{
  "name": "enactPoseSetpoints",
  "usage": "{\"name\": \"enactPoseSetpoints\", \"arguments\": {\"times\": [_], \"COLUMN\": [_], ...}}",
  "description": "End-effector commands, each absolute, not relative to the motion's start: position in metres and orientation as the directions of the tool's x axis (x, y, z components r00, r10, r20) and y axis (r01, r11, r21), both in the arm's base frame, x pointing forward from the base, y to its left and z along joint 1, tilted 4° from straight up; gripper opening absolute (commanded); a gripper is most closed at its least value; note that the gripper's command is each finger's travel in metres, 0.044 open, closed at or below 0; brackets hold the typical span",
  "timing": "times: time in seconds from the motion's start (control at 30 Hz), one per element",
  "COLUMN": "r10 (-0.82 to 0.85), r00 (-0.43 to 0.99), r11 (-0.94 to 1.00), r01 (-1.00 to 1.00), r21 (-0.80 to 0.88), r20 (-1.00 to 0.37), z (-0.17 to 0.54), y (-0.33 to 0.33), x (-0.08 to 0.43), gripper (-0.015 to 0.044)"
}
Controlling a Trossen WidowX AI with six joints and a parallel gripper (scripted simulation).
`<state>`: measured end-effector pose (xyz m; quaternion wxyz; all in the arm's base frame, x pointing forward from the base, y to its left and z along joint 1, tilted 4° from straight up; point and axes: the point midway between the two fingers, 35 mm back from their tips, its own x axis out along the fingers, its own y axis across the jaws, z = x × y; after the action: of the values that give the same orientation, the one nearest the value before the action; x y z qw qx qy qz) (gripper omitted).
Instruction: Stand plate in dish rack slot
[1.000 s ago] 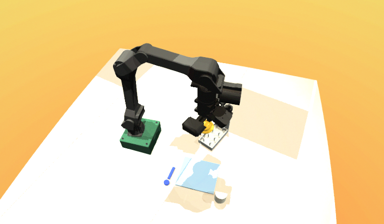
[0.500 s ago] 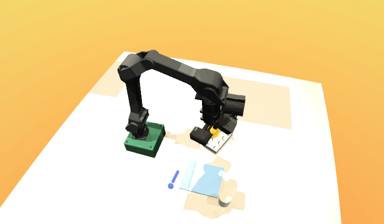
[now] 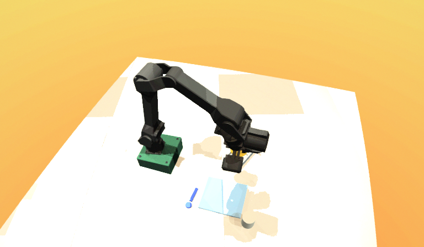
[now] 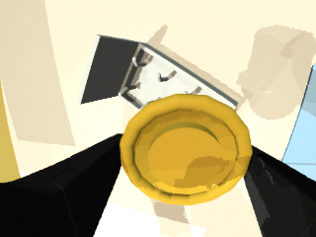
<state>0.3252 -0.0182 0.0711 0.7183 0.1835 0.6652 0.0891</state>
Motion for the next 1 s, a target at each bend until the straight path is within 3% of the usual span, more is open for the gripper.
{"name": "enactPoseSetpoints", "arguments": {"times": [0.0,0.5,0.97], "r10": [0.442,0.648,0.773], "r00": [0.132,0.279,0.413], "r11": [0.893,0.756,0.62], "r01": [0.022,-0.344,-0.652], "r21": [0.449,0.557,0.436], "r20": [-0.887,-0.709,-0.482], "z": [0.06,0.033,0.023], "y": [-0.015,-0.01,-0.008], "x": [0.327,0.331,0.323], "gripper": [0.0,0.0,0.0]}}
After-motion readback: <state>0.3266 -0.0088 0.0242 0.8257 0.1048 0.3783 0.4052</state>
